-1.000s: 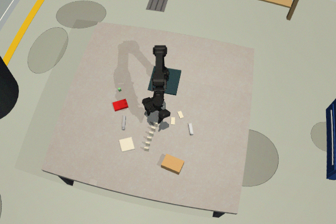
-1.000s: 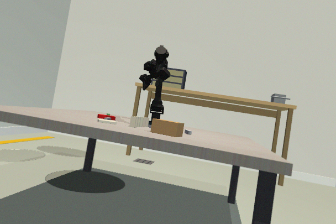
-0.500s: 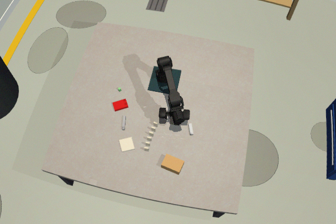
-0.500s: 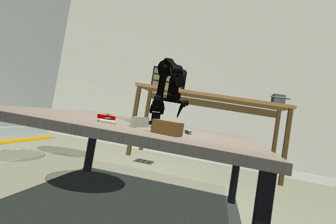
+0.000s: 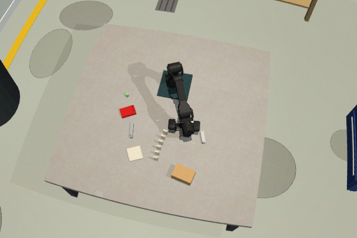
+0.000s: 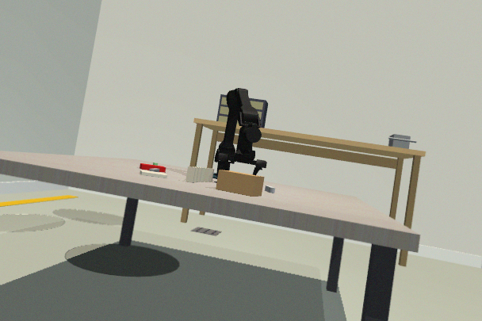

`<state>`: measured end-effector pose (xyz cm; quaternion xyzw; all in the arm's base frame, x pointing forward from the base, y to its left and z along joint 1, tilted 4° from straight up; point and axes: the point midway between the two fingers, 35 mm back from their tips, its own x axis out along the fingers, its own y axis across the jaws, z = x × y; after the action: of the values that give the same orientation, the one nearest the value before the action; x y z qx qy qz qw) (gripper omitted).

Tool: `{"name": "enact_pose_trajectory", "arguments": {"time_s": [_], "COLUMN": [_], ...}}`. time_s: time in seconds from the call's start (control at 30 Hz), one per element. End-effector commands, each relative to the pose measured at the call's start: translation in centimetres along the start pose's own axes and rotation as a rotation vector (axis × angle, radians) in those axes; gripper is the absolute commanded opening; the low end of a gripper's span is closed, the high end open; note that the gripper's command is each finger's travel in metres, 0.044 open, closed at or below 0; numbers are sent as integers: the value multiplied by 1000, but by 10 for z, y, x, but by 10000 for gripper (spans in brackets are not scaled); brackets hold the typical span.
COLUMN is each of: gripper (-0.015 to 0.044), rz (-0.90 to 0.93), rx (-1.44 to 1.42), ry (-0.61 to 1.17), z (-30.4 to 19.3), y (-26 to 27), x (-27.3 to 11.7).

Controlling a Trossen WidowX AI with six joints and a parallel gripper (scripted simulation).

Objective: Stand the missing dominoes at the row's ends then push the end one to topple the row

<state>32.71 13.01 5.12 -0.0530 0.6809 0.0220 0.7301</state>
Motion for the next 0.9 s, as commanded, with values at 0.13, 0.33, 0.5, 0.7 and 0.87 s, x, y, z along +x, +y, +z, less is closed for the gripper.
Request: {"name": "enact_pose_trajectory", "arguments": {"time_s": [0.13,0.33,0.5,0.7,0.87], "gripper": [440,414,282,125,107], "rz": [6,6,6,6,6], "rx": [-3,-3,-3,-3,-3], "ry": [-4,-4,-4,-4,-4], "z": [-1,-1,-1,-1,-1], "y": [0,0,0,0,0], "x": [10,11,11,11,11]}}
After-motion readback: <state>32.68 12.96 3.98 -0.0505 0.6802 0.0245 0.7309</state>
